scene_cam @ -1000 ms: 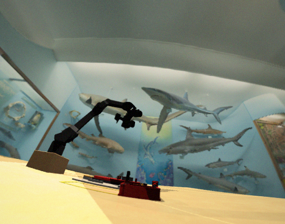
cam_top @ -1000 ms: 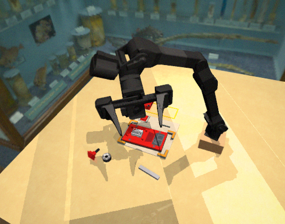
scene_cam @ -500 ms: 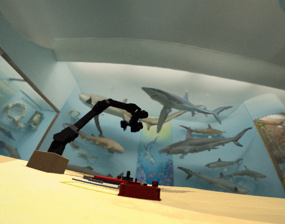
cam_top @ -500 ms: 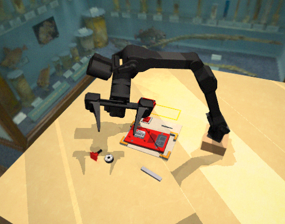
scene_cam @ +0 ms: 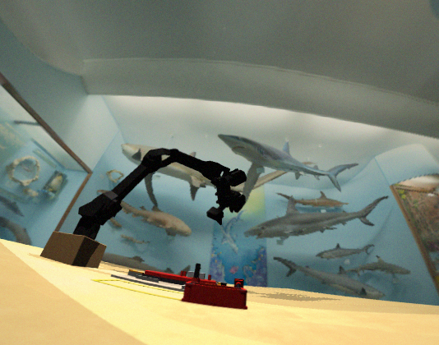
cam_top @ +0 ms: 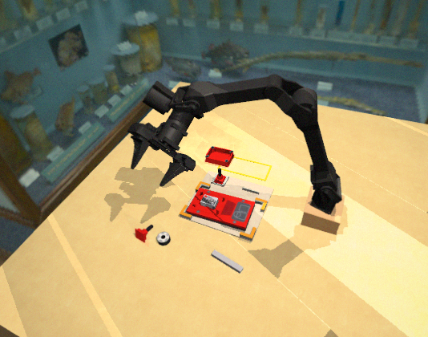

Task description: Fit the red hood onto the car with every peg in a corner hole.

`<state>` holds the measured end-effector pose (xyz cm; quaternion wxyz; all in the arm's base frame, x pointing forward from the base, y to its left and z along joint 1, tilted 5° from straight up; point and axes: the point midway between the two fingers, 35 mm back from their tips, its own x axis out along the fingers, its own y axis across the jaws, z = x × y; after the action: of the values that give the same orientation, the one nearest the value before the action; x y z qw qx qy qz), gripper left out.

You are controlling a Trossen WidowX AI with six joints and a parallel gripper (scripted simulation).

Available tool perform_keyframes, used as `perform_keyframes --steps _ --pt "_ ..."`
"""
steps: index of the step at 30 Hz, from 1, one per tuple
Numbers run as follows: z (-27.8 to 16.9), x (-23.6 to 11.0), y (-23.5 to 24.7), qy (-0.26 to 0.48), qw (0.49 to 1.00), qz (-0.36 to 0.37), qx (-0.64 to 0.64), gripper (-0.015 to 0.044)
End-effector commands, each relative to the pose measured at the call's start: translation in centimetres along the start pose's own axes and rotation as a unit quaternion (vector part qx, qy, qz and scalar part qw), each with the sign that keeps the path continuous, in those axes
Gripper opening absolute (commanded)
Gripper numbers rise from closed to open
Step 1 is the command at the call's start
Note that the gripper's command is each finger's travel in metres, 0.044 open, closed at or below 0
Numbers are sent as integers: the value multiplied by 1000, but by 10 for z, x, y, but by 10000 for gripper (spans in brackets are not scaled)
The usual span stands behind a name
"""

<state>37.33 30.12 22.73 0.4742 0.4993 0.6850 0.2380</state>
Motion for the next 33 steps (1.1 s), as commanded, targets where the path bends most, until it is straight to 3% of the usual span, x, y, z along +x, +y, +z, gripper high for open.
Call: perform_keyframes --steps 1,8,15,22,27,33 --pt "56 -25 -31 -80 992 7 -92 440" --pt "130 -80 -92 -212 947 -18 -239 440" --pt "177 -141 -167 -330 873 -95 -347 440" --pt "194 -201 -242 -413 780 -205 -424 440" --pt "189 -245 -293 -451 687 -306 -481 440" --pt "188 -251 -299 -454 674 -321 -487 440"
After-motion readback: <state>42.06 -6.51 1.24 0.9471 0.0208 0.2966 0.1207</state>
